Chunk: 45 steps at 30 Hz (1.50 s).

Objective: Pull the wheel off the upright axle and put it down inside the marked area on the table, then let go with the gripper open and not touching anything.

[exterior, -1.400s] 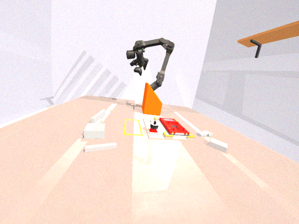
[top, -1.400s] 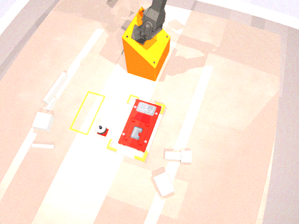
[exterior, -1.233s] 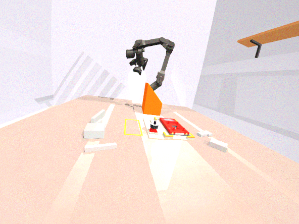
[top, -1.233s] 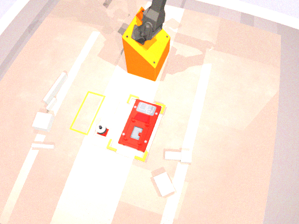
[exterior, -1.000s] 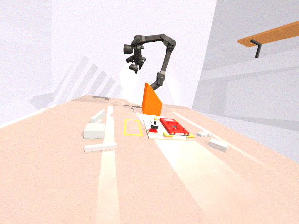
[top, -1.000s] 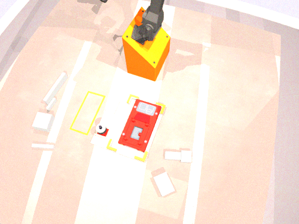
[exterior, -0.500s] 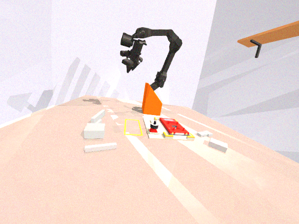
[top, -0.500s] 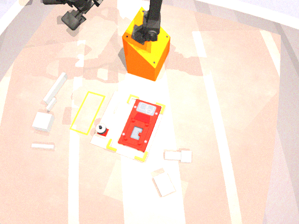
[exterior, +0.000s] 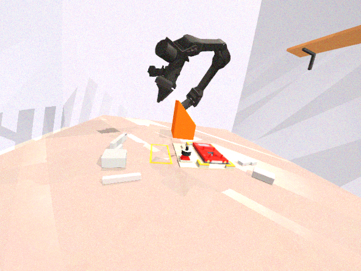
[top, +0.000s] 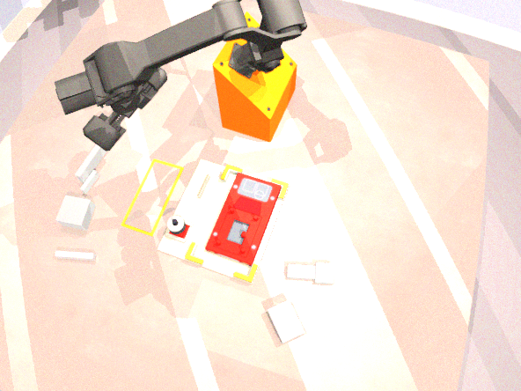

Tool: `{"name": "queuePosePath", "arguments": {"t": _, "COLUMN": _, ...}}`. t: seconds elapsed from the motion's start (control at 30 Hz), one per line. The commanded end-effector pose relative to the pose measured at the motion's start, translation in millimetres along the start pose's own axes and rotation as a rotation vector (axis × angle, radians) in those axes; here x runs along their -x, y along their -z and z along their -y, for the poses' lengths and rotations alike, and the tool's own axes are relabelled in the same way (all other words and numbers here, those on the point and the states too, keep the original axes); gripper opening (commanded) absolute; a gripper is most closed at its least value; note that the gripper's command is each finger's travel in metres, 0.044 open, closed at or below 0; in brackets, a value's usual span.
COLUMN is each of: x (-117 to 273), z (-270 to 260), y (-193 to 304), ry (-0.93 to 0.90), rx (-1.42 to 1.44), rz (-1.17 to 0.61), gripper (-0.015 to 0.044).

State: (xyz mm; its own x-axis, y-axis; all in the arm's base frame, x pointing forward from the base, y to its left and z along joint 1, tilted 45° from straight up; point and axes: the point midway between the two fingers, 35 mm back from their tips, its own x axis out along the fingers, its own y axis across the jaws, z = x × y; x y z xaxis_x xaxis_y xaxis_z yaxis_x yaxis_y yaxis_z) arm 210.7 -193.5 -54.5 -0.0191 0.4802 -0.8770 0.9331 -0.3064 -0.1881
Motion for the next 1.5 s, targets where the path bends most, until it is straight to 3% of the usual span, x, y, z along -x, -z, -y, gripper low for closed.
{"name": "queuePosePath", "arguments": {"t": 0.0, "x": -15, "z": -47, "y": 55, "ry": -0.079, "rx": 0.077, "rz": -0.09, "gripper": 0.03}}
{"name": "queuePosePath", "arguments": {"t": 0.33, "x": -40, "z": -95, "y": 172, "ry": -0.141, "rx": 0.231, "rz": -0.306, "gripper": 0.03}}
{"name": "queuePosePath", "arguments": {"t": 0.8, "x": -44, "z": -102, "y": 166, "ry": -0.141, "rx": 0.233, "rz": -0.309, "gripper": 0.03}}
{"name": "queuePosePath", "arguments": {"t": 1.17, "x": -112, "z": -107, "y": 189, "ry": -0.14, "rx": 0.233, "rz": -0.312, "gripper": 0.03}}
{"name": "queuePosePath", "arguments": {"t": 1.47, "x": -114, "z": -106, "y": 189, "ry": -0.14, "rx": 0.233, "rz": -0.312, "gripper": 0.03}}
